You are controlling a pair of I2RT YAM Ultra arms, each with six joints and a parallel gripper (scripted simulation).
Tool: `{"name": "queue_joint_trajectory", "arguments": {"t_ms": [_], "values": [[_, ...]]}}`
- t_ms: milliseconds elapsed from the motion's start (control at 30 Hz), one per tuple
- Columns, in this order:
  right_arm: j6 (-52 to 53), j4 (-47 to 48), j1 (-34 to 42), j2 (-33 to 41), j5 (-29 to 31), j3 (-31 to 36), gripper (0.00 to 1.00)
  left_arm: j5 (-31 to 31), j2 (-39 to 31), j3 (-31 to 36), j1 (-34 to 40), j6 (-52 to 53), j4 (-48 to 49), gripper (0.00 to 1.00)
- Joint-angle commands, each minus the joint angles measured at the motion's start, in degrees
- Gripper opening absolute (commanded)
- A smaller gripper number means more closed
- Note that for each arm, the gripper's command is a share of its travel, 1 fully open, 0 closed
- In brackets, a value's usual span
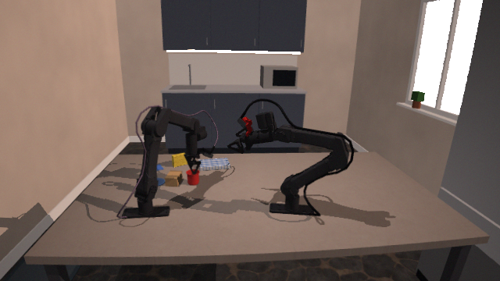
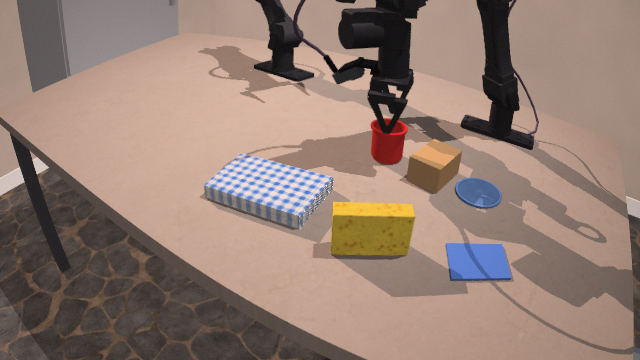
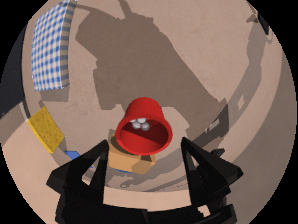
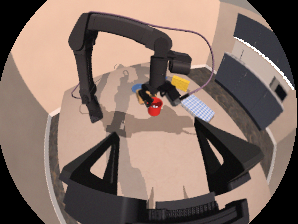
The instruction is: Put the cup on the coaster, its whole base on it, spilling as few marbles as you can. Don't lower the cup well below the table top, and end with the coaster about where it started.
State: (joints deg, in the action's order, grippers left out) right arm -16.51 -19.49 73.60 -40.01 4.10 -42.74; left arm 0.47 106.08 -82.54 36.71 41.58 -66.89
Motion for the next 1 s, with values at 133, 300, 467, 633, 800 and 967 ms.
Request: {"name": "queue_joint_trajectory", "arguments": {"t_ms": [133, 300, 467, 633, 800, 967], "values": [[0.48, 0.85, -0.43, 1.23, -0.46, 0.7, 1.0, -0.96, 0.45, 1.88, -0.11, 0.86, 2.96, 0.96], [0.48, 0.85, -0.43, 1.23, -0.46, 0.7, 1.0, -0.95, 0.16, 2.61, -0.1, 0.87, 3.93, 0.96], [0.48, 0.85, -0.43, 1.23, -0.46, 0.7, 1.0, -0.95, 1.02, 3.91, -0.11, 0.87, 5.55, 0.96], [0.48, 0.85, -0.43, 1.23, -0.46, 0.7, 1.0, -0.95, 0.51, 3.24, -0.1, 0.87, 5.58, 0.96], [0.48, 0.85, -0.43, 1.23, -0.46, 0.7, 1.0, -0.95, 0.52, 3.25, -0.11, 0.86, 5.61, 0.92], [0.48, 0.85, -0.43, 1.23, -0.46, 0.7, 1.0, -0.95, 0.52, 3.26, -0.11, 0.86, 5.61, 0.83]]}}
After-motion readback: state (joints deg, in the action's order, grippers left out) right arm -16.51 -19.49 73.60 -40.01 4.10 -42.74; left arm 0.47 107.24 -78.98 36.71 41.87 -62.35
